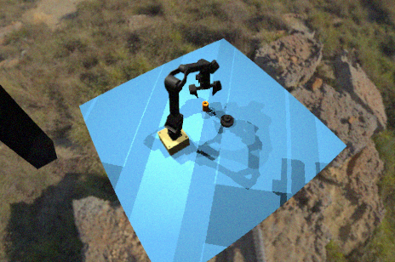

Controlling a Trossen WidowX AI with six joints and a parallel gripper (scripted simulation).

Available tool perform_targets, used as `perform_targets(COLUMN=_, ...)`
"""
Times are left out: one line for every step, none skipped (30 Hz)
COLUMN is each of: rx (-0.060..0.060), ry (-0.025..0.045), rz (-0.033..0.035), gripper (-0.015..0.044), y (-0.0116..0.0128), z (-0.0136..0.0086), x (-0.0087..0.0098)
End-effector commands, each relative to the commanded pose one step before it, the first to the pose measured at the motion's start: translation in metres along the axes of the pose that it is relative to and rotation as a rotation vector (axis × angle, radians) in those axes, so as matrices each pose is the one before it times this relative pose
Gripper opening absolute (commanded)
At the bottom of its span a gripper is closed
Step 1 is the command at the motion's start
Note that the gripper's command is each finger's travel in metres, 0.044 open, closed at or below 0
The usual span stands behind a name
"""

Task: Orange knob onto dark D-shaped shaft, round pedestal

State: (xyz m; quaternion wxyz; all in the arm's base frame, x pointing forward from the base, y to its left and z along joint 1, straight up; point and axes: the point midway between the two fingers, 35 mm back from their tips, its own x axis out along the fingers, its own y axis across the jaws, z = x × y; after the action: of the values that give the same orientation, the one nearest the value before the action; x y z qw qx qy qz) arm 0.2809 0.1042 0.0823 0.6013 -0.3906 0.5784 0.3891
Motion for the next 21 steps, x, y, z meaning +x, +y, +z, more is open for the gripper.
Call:
perform_targets(rx=0.2284, ry=0.00414, rz=-0.00482, gripper=0.0440, y=-0.00015, z=-0.00068, x=-0.00060)
perform_targets(rx=0.0950, ry=-0.00001, rz=-0.00001, gripper=0.0440, y=0.00000, z=0.00000, x=0.00013)
perform_targets(rx=0.0950, ry=-0.00001, rz=-0.00001, gripper=0.0440, y=0.00000, z=0.00000, x=0.00014)
perform_targets(rx=0.0950, ry=-0.00001, rz=0.00000, gripper=0.0440, y=0.00000, z=0.00000, x=0.00014)
perform_targets(rx=0.0950, ry=-0.00001, rz=0.00000, gripper=0.0440, y=0.00000, z=0.00000, x=0.00014)
perform_targets(rx=0.0950, ry=-0.00001, rz=0.00000, gripper=0.0440, y=0.00000, z=0.00000, x=0.00014)
perform_targets(rx=0.0947, ry=0.00000, rz=0.00000, gripper=0.0440, y=0.00000, z=0.00000, x=0.00014)
perform_targets(rx=0.0951, ry=0.00000, rz=0.00000, gripper=0.0440, y=0.00000, z=0.00000, x=0.00014)
perform_targets(rx=0.0951, ry=0.00000, rz=0.00000, gripper=0.0440, y=0.00000, z=0.00000, x=0.00014)
perform_targets(rx=0.0947, ry=0.00000, rz=0.00000, gripper=0.0440, y=0.00000, z=0.00000, x=0.00014)
perform_targets(rx=0.0753, ry=0.00000, rz=0.00000, gripper=0.0440, y=0.00000, z=0.00000, x=0.00011)
perform_targets(rx=0.0452, ry=0.00000, rz=0.00000, gripper=0.0440, y=0.00000, z=0.00000, x=0.00007)
perform_targets(rx=0.0151, ry=0.00000, rz=0.00000, gripper=0.0440, y=0.00000, z=0.00000, x=0.00002)
perform_targets(rx=0.0000, ry=0.00000, rz=0.00000, gripper=0.0440, y=0.00000, z=0.00000, x=0.00000)
perform_targets(rx=0.0000, ry=0.00000, rz=0.00000, gripper=0.0440, y=0.00000, z=0.00000, x=0.00000)
perform_targets(rx=0.0000, ry=0.00000, rz=0.00000, gripper=0.0440, y=0.00000, z=0.00000, x=0.00000)
perform_targets(rx=0.0000, ry=0.00000, rz=0.00000, gripper=0.0440, y=0.00000, z=0.00000, x=0.00000)
perform_targets(rx=0.0000, ry=0.00000, rz=0.00000, gripper=0.0440, y=0.00000, z=0.00000, x=0.00000)
perform_targets(rx=0.0000, ry=0.00000, rz=0.00000, gripper=0.0440, y=0.00000, z=0.00000, x=0.00000)
perform_targets(rx=0.0000, ry=0.00000, rz=0.00000, gripper=0.0440, y=0.00000, z=0.00000, x=0.00000)
perform_targets(rx=0.0000, ry=0.00000, rz=0.00000, gripper=0.0440, y=0.00000, z=0.00000, x=0.00000)
